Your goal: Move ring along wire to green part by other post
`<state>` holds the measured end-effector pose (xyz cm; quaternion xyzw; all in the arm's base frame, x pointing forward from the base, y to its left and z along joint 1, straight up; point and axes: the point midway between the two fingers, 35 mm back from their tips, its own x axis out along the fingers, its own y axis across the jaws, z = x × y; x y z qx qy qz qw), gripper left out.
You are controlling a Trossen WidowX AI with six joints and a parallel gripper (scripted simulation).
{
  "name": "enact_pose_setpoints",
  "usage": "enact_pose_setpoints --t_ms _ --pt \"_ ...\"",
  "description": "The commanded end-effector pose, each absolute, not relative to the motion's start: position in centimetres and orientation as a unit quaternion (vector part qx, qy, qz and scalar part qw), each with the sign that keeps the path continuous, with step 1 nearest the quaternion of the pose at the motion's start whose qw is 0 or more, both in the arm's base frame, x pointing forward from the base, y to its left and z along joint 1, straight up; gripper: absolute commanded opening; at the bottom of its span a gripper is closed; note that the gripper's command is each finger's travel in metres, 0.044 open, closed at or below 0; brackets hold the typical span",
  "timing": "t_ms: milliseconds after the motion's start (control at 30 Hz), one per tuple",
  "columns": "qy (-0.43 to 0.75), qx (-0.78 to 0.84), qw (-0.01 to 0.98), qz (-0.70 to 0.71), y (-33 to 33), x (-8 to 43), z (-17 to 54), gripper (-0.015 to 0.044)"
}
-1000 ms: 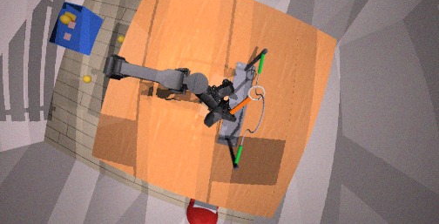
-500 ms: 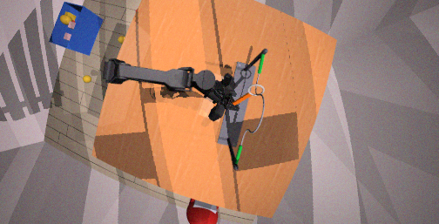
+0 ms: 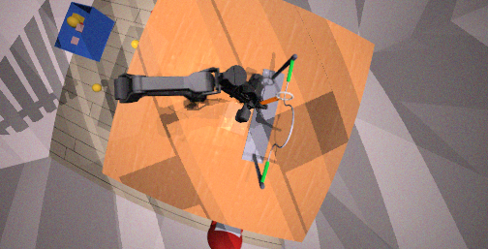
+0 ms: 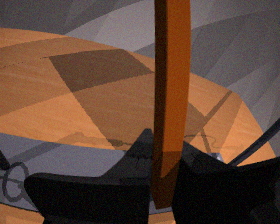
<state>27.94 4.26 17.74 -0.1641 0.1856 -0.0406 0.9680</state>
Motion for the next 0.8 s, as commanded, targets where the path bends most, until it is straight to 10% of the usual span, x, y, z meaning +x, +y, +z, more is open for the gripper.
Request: enact_pose_setpoints --t_ms 0,767 --pt "0.189 -0.132 0.972 -0.036 5.3 27.9 17.6 -0.0150" --pt "0.203 -0.026 0.979 -0.011 10.0 27.4 17.3 -0.0150"
